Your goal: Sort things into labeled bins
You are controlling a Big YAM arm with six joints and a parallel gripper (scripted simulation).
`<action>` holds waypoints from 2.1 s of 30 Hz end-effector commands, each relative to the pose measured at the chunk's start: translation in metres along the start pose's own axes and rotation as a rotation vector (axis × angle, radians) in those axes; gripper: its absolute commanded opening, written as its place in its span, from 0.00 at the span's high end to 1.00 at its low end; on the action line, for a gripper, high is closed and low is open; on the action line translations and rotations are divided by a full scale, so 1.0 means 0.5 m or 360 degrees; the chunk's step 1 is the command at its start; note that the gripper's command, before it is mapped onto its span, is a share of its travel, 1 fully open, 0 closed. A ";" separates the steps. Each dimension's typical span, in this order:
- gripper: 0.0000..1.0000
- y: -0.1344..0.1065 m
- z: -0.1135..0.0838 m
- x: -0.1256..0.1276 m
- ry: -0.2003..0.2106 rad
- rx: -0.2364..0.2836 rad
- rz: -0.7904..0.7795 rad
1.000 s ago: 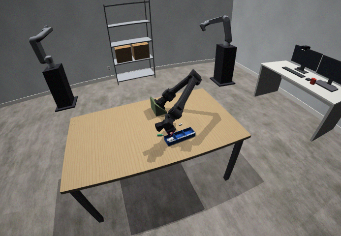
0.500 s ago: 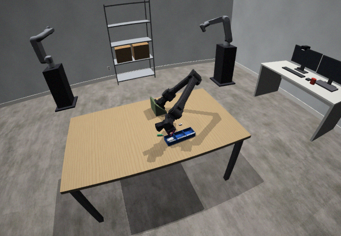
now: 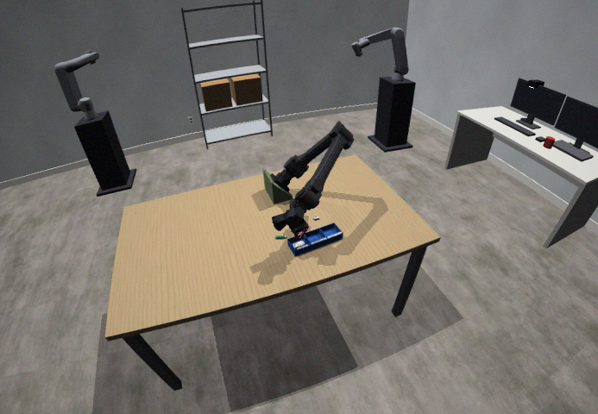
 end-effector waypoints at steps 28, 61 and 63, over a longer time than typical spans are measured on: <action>0.69 -0.026 -0.022 0.016 0.0014 -0.0016 -0.0017; 0.69 -0.034 -0.014 0.009 0.0001 -0.0009 -0.0011; 0.69 -0.032 -0.017 0.008 0.0006 -0.0010 -0.0007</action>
Point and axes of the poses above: the point where the finger pads meet when closed, its own z axis out along the fingers, its own x axis across the jaws, y = z × x, the point moved 3 cm from there along -z, back along the fingers, and after that the axes turned 8 degrees about -z, right-handed, at the moved point
